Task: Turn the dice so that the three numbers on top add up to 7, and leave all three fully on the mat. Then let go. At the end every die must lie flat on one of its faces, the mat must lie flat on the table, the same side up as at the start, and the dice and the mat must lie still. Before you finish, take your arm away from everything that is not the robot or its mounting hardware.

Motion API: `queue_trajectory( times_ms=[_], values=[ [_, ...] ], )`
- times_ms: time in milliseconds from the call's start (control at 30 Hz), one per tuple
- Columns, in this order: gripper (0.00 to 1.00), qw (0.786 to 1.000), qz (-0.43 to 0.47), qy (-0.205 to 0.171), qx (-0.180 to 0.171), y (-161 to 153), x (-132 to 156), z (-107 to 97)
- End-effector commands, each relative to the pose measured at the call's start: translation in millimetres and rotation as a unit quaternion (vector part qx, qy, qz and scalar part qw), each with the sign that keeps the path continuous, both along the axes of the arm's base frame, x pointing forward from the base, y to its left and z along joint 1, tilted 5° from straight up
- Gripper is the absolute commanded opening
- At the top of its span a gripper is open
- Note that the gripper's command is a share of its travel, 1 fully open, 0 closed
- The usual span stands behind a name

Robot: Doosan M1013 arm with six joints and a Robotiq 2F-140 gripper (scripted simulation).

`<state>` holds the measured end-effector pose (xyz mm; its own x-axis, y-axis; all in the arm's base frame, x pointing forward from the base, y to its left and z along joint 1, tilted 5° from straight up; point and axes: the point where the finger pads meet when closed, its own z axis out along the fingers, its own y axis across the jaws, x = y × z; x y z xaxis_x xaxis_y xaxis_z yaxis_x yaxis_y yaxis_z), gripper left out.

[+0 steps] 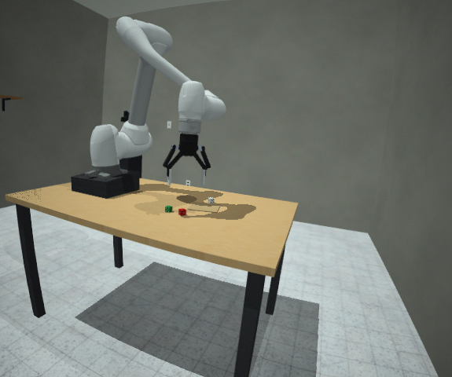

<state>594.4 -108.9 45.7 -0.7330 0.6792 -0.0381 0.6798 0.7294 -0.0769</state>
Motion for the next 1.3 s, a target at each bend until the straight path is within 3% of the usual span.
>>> queue_trajectory(
  times_ms=[0, 267, 1267],
  values=[
    [1.0, 1.0, 0.0, 0.0, 0.001, -2, 0, -25],
    [1.0, 1.0, 0.0, 0.0, 0.001, -6, 1, -71],
    [1.0, 1.0, 0.0, 0.0, 0.001, -6, 1, -77]
  ],
)
